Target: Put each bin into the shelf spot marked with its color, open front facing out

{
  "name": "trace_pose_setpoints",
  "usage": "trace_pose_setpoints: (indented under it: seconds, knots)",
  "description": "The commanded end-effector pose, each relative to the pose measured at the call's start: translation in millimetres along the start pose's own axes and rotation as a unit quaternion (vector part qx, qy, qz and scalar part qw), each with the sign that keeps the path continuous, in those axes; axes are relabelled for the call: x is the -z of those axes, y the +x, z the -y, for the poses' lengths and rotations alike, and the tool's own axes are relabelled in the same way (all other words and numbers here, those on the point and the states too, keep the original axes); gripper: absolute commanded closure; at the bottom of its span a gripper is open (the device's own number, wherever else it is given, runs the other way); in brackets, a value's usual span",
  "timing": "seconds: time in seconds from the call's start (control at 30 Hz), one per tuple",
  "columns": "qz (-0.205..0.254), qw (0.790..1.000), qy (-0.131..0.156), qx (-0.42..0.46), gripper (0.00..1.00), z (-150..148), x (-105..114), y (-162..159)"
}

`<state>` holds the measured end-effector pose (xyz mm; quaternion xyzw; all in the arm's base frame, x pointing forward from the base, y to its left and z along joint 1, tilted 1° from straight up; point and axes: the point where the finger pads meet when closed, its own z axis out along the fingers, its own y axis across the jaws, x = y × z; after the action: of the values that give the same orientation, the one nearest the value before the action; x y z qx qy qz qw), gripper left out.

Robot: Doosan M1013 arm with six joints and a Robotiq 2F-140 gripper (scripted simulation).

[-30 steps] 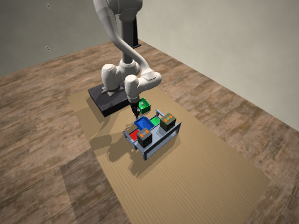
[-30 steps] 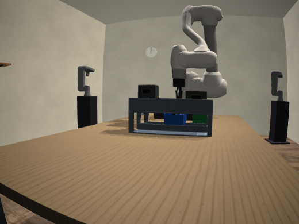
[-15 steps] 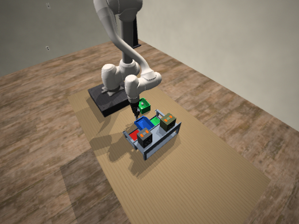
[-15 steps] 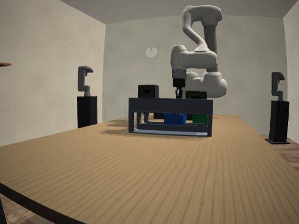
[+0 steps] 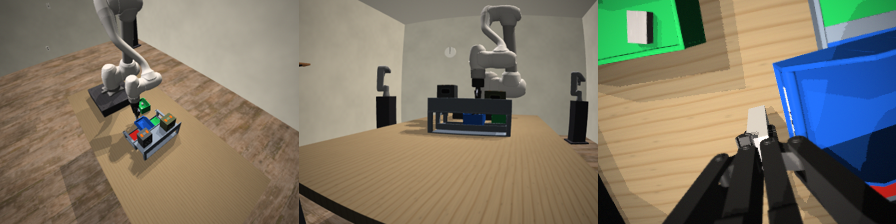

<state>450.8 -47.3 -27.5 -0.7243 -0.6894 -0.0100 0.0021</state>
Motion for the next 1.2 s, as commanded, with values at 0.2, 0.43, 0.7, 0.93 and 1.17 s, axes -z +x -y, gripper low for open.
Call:
trace_pose_setpoints:
  seconds: [0.2, 0.43, 0.7, 0.93, 1.17]
  knots:
    - [0.0, 1.0, 0.0, 0.0, 0.9, -6.5, 0.1, 0.1]
    - [0.0, 1.0, 0.0, 0.0, 0.9, -11.9, 0.1, 0.1]
    - [0.0, 1.0, 0.0, 0.0, 0.9, -12.9, 0.1, 0.1]
    - [0.0, 1.0, 0.0, 0.0, 0.9, -12.9, 0.1, 0.1]
    - [0.0, 1.0, 0.0, 0.0, 0.9, -12.9, 0.1, 0.1]
